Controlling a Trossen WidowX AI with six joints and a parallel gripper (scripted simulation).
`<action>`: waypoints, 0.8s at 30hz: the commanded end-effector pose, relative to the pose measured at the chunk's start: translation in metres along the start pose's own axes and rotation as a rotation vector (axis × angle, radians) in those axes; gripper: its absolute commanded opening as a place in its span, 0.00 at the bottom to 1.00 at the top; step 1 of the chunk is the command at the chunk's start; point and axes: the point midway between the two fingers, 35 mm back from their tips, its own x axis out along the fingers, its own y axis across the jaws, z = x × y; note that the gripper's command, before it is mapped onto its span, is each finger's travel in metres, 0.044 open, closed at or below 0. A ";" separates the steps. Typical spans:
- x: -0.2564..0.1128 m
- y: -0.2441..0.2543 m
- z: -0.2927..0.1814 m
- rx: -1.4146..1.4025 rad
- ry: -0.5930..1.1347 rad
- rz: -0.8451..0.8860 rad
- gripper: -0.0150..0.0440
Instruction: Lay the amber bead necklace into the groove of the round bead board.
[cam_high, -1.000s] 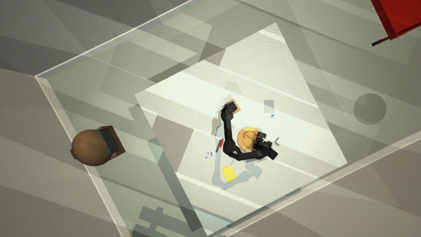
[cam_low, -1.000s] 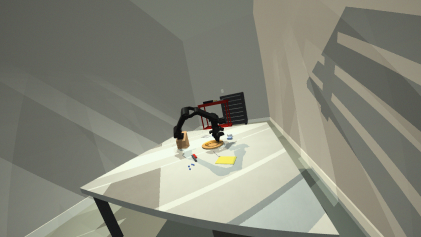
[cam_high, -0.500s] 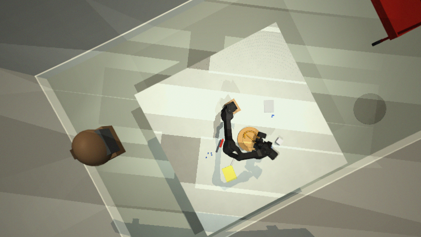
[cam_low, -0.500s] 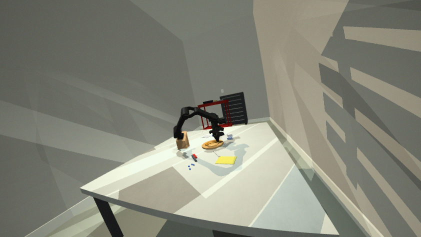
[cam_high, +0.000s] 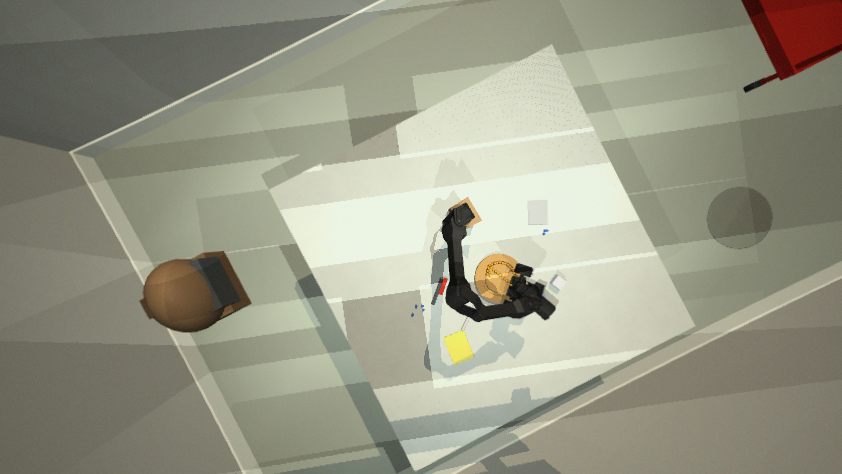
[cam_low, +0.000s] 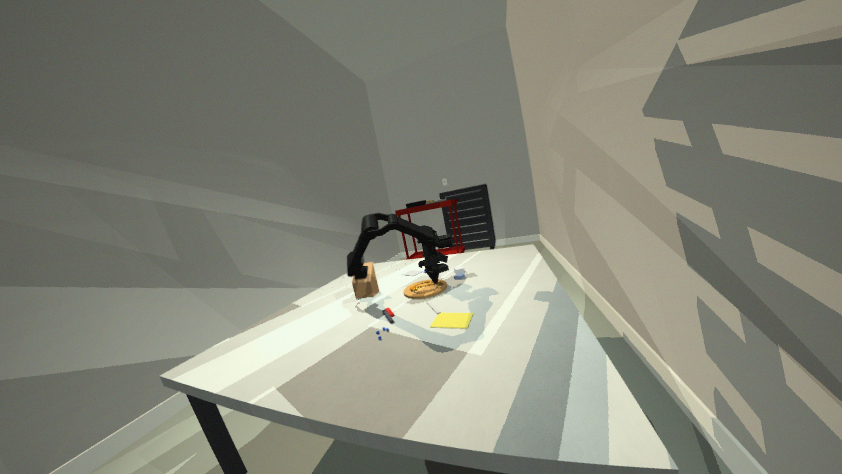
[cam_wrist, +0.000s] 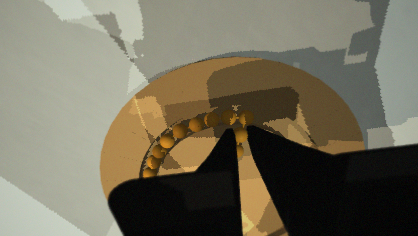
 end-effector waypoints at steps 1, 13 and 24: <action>-0.001 0.000 0.000 0.000 -0.001 0.000 0.25; -0.006 -0.004 0.002 -0.003 0.001 -0.006 0.25; -0.004 -0.017 0.007 -0.003 0.001 -0.007 0.25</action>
